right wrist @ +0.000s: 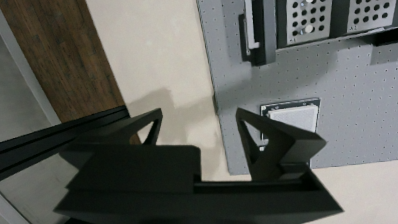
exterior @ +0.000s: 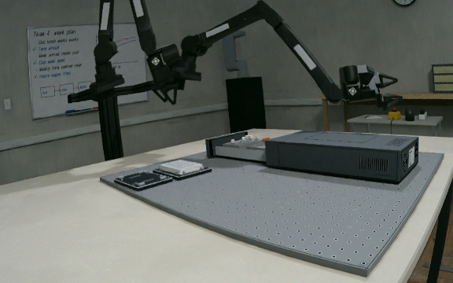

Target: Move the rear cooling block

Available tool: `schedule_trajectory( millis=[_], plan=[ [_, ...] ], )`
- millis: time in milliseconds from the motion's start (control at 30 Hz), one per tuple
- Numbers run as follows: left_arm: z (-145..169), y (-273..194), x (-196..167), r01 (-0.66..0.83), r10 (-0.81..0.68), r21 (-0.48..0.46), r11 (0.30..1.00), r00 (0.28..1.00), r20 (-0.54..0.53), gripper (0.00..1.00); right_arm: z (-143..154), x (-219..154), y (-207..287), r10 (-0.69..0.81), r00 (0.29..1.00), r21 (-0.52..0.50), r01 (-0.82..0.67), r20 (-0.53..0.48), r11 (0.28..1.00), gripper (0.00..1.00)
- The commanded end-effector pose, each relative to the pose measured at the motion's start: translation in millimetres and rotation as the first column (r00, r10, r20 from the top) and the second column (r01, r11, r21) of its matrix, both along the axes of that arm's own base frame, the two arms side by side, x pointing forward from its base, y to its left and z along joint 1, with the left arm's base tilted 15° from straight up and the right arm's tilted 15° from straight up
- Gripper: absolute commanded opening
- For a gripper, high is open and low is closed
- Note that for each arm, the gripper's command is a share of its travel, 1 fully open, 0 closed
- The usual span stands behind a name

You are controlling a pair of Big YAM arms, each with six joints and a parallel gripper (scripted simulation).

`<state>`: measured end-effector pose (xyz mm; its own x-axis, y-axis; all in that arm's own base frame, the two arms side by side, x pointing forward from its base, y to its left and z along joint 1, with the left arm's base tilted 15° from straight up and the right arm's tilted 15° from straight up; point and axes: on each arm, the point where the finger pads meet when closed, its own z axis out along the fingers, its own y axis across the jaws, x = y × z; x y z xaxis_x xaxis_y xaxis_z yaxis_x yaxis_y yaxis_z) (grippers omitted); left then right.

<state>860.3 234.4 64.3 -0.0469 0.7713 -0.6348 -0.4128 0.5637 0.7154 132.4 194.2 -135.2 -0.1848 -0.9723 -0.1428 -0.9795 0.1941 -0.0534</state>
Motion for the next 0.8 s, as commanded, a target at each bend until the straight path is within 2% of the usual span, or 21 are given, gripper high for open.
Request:
schedule_trajectory(
  millis=[0,100,267,533,600,767],
  plan=[
    [19.7,-3.2,3.4,0.006,-0.006,0.007,1.0,1.0,0.029,1.0,1.4,2.0,4.2,0.004,1.0,0.01,-0.004,0.006,1.0,1.0],
    [26.5,-4.5,2.0,0.009,-0.009,0.002,1.0,0.999,0.036,1.0,0.9,2.5,1.7,-0.017,1.0,0.013,0.017,0.005,1.0,1.0],
    [27.5,-25.4,-12.4,0.028,-0.027,-0.046,0.999,0.999,0.024,1.0,-4.0,18.7,-20.1,-0.23,0.972,0.048,0.227,0.049,0.973,1.0],
    [-1.3,-51.0,-58.2,0.014,-0.027,-0.152,0.988,0.996,-0.087,1.0,-9.1,57.4,-69.1,-0.553,0.816,0.138,0.536,0.169,0.833,1.0],
    [-1.3,-51.0,-58.2,0.014,-0.027,-0.152,0.988,0.996,-0.087,1.0,-9.1,57.4,-69.1,-0.553,0.816,0.138,0.536,0.169,0.833,1.0],
    [-24.5,-71.0,-94.3,-0.007,-0.035,-0.233,0.972,0.984,-0.175,1.0,-12.0,80.1,-97.9,-0.719,0.661,0.206,0.689,0.217,0.695,1.0]
  ],
)
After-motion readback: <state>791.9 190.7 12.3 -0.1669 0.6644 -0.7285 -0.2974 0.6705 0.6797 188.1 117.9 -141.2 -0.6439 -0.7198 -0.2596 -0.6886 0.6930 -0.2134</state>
